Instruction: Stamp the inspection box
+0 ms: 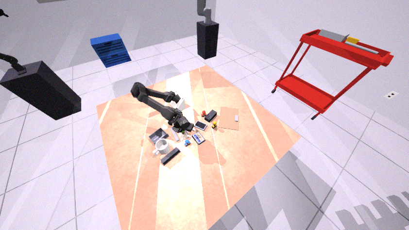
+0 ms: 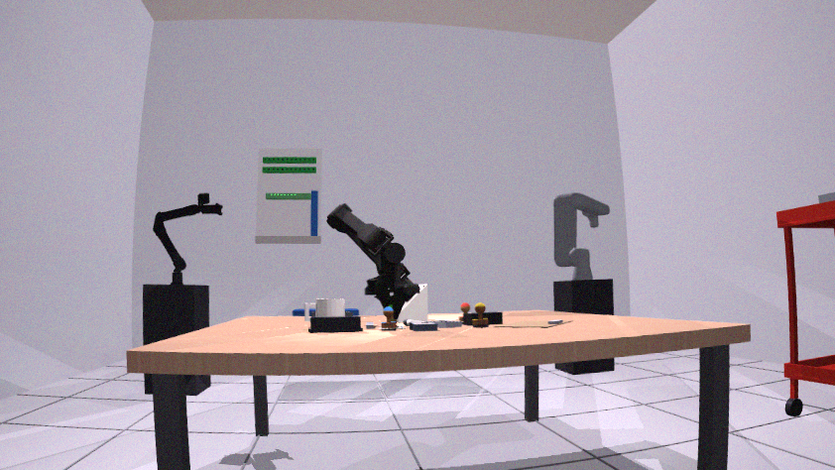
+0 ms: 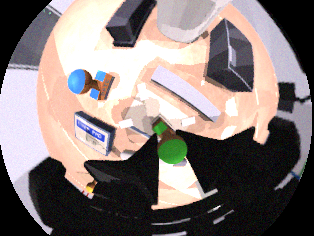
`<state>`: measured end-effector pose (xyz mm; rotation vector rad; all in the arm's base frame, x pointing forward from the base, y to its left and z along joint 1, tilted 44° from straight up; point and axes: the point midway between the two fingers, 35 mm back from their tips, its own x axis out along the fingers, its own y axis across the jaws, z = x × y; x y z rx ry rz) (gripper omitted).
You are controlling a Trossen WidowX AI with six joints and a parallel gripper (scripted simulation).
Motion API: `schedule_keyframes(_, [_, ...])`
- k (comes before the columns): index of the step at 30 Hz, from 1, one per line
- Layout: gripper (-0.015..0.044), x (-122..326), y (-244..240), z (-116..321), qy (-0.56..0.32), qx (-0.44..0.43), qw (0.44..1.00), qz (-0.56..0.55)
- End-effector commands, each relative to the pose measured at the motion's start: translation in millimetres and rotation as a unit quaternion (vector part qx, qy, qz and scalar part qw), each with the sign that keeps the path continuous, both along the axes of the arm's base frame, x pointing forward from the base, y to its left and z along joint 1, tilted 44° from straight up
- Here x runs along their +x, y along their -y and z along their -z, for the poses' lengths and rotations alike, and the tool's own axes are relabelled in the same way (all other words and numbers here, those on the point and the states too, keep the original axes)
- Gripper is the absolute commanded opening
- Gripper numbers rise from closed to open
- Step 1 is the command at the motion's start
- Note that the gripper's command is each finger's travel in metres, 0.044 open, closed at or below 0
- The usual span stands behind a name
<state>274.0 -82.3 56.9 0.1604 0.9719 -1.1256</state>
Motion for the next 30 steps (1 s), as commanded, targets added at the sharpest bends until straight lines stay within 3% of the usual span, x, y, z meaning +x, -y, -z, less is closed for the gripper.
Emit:
schedule_keyframes(1, [0.0,0.4,1.8,0.4,0.001,-0.002,1.0,0.001])
schedule_keyframes(30, [0.0,-0.2,-4.5,-6.0,0.0,-0.002,1.0,0.001])
